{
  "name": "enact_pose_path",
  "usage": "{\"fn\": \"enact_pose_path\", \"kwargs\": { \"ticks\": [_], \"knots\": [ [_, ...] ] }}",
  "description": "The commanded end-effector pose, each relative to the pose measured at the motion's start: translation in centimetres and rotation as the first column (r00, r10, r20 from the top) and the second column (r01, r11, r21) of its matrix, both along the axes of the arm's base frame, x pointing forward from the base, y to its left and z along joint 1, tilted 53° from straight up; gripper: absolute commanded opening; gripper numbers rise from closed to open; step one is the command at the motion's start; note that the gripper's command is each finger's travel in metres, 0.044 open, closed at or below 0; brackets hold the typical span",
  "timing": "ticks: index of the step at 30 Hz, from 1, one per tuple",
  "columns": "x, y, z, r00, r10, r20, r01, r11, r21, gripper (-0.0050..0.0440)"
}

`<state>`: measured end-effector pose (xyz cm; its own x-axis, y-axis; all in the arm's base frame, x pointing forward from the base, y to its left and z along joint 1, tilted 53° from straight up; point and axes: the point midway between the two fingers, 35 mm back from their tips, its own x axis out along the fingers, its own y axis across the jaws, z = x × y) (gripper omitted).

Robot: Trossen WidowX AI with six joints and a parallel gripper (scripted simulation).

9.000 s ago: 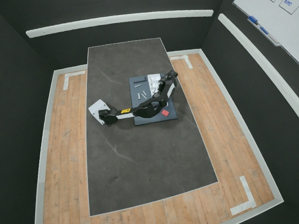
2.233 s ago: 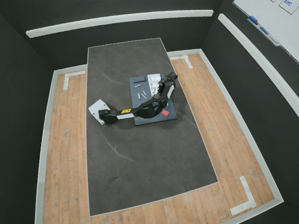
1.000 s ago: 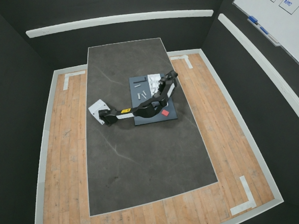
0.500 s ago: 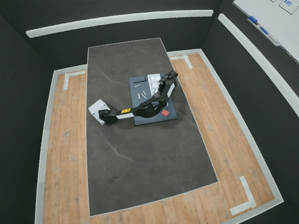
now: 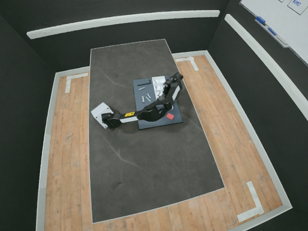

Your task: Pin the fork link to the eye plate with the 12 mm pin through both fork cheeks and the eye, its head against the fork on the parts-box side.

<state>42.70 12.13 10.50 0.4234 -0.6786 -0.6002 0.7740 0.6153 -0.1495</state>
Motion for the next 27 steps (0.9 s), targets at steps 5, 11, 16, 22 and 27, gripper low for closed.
{"fn": "enact_pose_path", "kwargs": {
  "ticks": [5, 11, 16, 22, 27],
  "knots": [
    [-0.7, 0.5, 1.0, 0.985, 0.127, -0.114, -0.135, 0.989, -0.067, -0.005],
    [-1.4, 0.3, 0.6, 0.927, 0.243, -0.286, -0.29, 0.948, -0.135, -0.005],
    [-2.6, 0.0, 0.0, 0.744, 0.365, -0.559, -0.538, 0.824, -0.178, -0.005],
    [-4.2, -0.4, -0.7, 0.451, 0.376, -0.81, -0.763, 0.633, -0.131, -0.005],
    [-4.9, -0.6, -1.1, 0.201, 0.319, -0.926, -0.884, 0.467, -0.031, -0.005]
  ]
}}
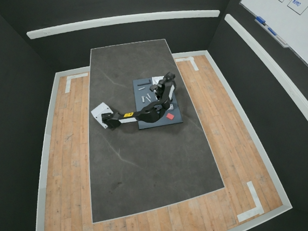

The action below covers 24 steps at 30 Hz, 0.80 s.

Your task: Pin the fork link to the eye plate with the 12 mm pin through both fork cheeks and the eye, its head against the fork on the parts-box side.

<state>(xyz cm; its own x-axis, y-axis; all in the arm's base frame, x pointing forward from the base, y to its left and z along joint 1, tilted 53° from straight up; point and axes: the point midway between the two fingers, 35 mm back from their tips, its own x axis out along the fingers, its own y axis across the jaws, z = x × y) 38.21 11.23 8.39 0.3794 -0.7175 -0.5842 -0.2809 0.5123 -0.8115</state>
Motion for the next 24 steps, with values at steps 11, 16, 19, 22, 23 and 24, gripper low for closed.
{"fn": "enact_pose_path", "kwargs": {
  "ticks": [11, 16, 19, 22, 23, 24],
  "knots": [
    [-2.2, -0.2, 0.2, 0.659, 0.429, -0.618, -0.618, 0.777, -0.119, -0.005],
    [-2.3, -0.2, 0.1, 0.626, 0.434, -0.648, -0.643, 0.757, -0.115, -0.005],
    [-2.4, -0.2, 0.1, 0.617, 0.435, -0.656, -0.65, 0.751, -0.114, -0.005],
    [-2.4, -0.2, 0.1, 0.617, 0.434, -0.656, -0.65, 0.751, -0.115, -0.005],
    [-2.4, -0.2, 0.2, 0.618, 0.434, -0.655, -0.65, 0.751, -0.116, -0.005],
    [-2.3, -0.2, 0.3, 0.62, 0.436, -0.652, -0.65, 0.751, -0.116, -0.005]
  ]
}}
